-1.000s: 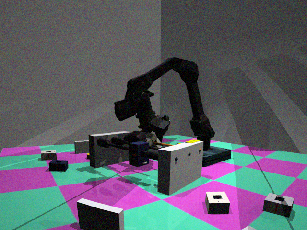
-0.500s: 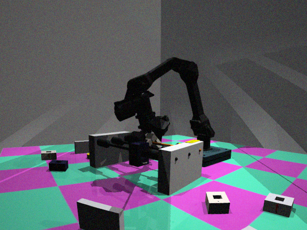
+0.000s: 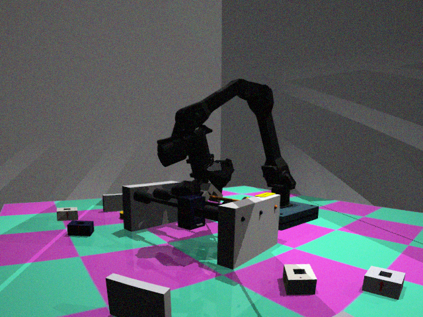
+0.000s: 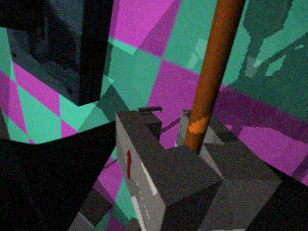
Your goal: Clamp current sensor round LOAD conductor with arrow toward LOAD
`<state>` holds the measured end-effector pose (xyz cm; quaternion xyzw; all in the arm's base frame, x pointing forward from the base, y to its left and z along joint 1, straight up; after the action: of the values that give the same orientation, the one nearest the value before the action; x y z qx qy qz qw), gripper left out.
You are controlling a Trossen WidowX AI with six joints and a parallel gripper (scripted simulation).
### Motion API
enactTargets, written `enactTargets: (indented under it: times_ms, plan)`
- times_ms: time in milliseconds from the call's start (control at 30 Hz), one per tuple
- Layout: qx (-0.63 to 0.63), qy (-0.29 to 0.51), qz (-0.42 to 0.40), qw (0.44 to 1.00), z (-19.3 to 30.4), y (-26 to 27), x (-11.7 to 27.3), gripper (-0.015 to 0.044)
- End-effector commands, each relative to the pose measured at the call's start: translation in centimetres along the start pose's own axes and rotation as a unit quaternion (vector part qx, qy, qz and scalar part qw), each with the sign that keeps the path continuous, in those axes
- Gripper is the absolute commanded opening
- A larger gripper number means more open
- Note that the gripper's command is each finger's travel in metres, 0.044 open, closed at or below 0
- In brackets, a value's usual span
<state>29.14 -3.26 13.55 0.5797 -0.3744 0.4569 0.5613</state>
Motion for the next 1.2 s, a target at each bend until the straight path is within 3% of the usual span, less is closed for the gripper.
enactTargets:
  times_ms: [0,333,1167]
  plan:
    - [0.0,0.001,-0.008,1.0,0.05,0.25,0.01,0.026]
    - [0.0,0.001,-0.008,1.0,0.05,0.25,0.01,0.0]
    - [0.0,0.001,-0.008,1.0,0.05,0.25,0.01,0.0]
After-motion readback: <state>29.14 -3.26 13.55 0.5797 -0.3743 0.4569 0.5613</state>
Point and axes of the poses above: the point midway between the two fingers, 35 mm back from their tips, its own x axis back along the fingers, its own y axis across the jaws, z = x × y, the point moved 7 cm from there along x, back along the fingers, and after that the axes turned 8 degrees about -x, right-handed, at the moved point
